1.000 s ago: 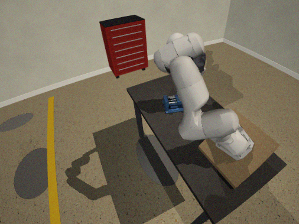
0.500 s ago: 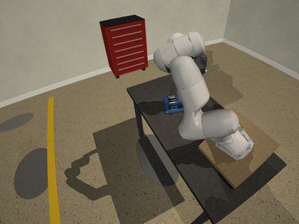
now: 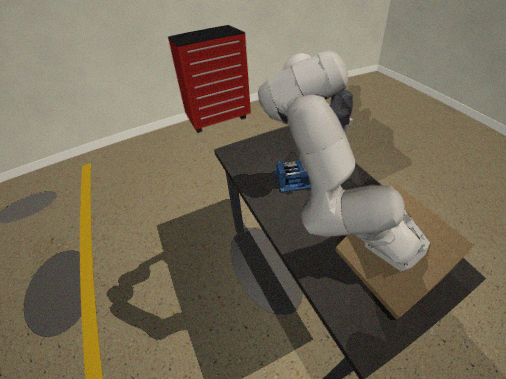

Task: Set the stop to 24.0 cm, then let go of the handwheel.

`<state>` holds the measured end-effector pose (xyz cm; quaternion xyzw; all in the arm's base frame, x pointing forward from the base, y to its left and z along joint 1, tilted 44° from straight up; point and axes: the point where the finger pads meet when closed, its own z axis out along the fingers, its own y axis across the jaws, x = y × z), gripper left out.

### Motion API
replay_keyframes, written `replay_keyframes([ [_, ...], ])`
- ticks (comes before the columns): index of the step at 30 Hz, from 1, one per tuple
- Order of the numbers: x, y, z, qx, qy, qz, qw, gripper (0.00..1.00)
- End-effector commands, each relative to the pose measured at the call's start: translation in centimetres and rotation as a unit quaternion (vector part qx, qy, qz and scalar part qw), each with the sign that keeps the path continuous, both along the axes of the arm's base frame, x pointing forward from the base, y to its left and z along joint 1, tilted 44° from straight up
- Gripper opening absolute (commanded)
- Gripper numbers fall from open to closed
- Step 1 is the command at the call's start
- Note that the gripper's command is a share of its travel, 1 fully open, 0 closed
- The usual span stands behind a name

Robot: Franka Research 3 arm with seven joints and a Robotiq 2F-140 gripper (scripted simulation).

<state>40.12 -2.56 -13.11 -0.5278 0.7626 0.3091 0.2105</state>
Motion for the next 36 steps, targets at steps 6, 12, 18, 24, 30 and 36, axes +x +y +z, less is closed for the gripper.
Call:
replay_keyframes([
  [6,-0.6,-1.0,1.3,0.002,-0.002,0.002,1.0,0.04],
  [12,-0.5,-1.7,1.9,0.002,-0.002,0.002,1.0,0.04],
  [18,0.1,-2.7,2.6,0.002,-0.002,0.002,1.0,0.04],
  [24,0.5,-3.1,2.8,0.002,-0.002,0.002,1.0,0.04],
  [30,1.0,-3.5,2.9,0.002,-0.002,0.002,1.0,0.04],
  [36,1.5,-3.7,3.0,0.002,-0.002,0.002,1.0,0.04],
])
